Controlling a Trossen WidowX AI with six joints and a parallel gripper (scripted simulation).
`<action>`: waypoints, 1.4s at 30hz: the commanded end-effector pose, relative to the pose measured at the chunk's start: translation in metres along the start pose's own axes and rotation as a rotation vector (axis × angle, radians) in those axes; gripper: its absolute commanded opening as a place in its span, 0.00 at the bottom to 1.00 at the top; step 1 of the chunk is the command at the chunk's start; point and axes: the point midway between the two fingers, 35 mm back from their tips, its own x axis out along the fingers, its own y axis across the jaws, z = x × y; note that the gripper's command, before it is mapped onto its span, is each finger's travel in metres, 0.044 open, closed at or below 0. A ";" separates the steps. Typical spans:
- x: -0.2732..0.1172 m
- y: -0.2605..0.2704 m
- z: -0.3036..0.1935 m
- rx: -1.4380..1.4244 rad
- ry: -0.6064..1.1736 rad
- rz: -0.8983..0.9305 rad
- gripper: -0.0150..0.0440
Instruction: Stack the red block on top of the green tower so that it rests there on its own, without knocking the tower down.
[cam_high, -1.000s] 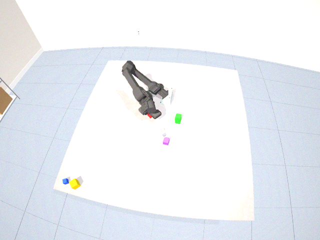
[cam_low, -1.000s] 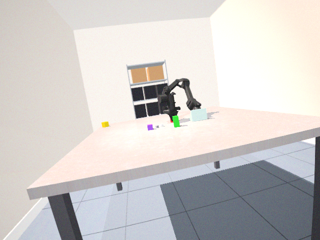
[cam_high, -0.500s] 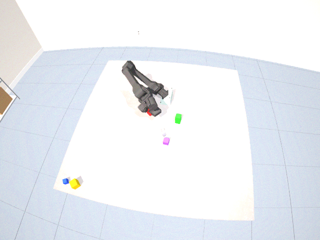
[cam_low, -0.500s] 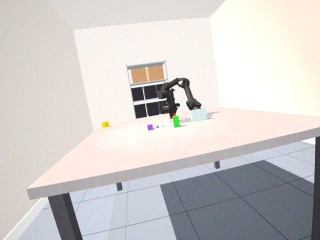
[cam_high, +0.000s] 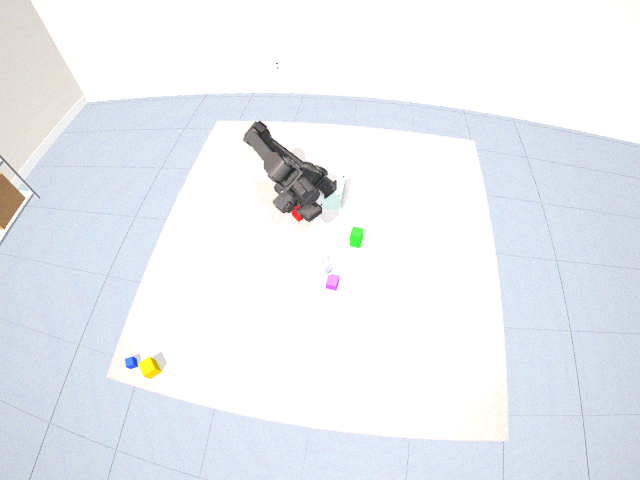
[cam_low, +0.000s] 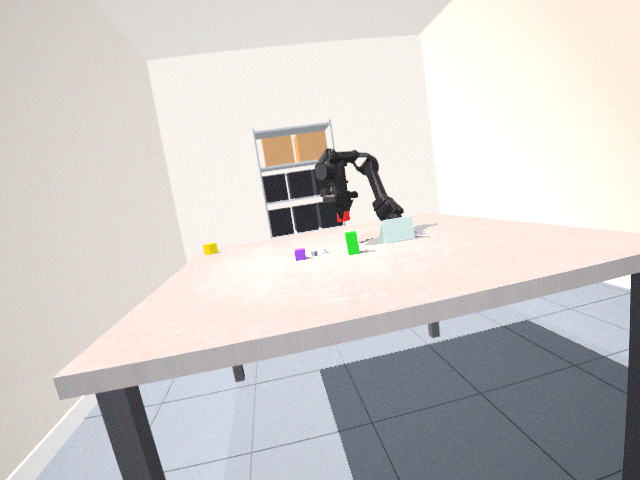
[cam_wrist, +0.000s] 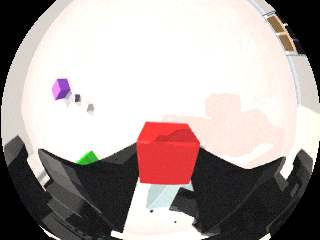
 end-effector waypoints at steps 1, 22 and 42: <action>-0.018 -0.002 -0.001 0.004 -0.003 0.048 0.25; -0.033 0.037 -0.014 -0.012 -0.001 0.068 0.25; -0.035 0.115 -0.062 -0.012 0.011 0.031 0.25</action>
